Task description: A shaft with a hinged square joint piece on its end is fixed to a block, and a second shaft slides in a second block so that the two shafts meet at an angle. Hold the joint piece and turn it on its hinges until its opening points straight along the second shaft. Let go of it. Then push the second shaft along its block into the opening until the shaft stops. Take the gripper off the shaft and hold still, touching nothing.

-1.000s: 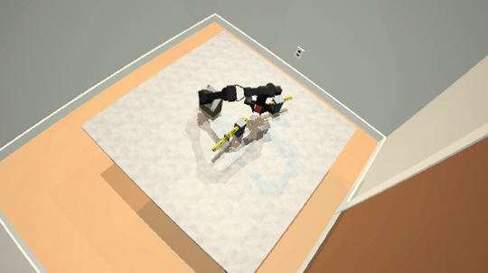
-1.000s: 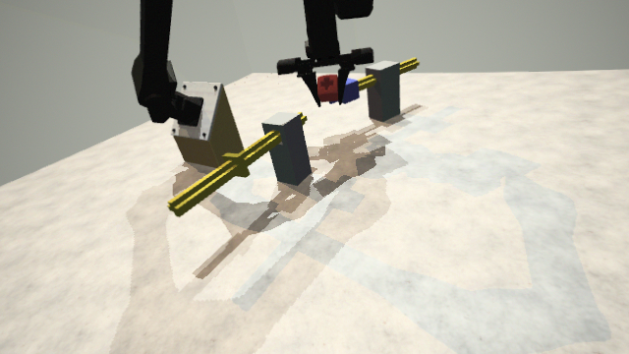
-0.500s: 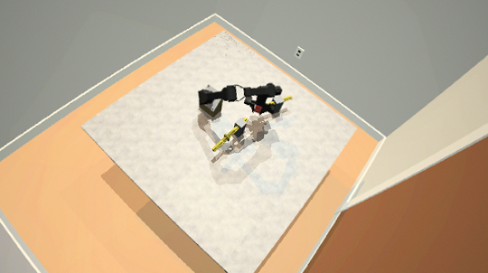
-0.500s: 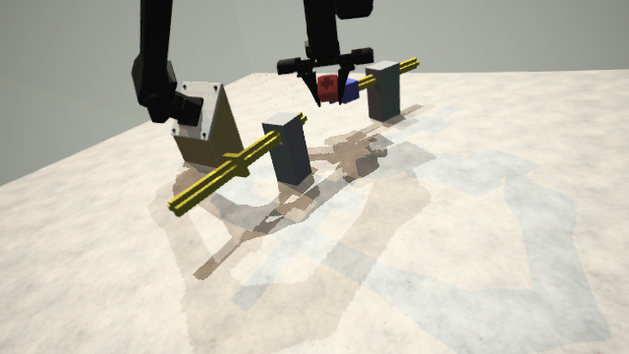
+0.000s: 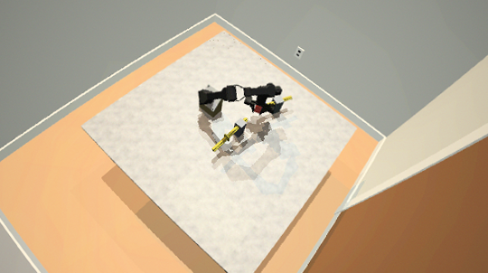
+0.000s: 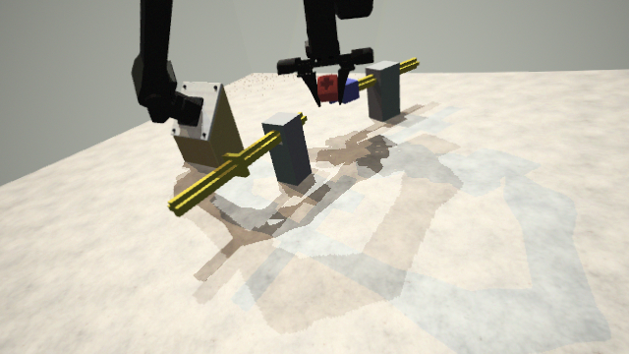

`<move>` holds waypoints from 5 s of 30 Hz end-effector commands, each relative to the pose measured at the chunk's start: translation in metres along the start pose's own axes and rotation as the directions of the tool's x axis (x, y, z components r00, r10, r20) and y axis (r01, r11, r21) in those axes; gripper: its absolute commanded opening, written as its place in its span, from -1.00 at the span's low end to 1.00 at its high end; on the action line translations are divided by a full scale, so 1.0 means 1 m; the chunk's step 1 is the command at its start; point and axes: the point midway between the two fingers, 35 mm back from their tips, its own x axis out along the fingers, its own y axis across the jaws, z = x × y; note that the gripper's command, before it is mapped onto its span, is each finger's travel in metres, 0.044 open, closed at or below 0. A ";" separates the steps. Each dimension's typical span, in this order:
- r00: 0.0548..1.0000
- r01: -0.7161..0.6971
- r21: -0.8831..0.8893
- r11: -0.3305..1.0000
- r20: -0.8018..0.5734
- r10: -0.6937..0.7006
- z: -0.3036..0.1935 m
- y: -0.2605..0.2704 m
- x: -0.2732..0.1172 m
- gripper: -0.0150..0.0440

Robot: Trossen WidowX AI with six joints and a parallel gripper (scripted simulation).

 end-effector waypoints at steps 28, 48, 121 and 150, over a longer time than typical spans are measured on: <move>1.000 0.002 -0.006 1.000 -0.004 -0.002 -0.001 0.000 0.000 0.12; 1.000 -0.001 0.006 1.000 0.012 0.001 0.000 0.000 0.001 -0.49; 0.899 -0.053 0.256 0.965 0.433 -0.065 -0.004 0.011 0.020 0.81; 0.997 -0.064 0.253 0.965 0.048 0.054 -0.006 0.012 -0.005 1.00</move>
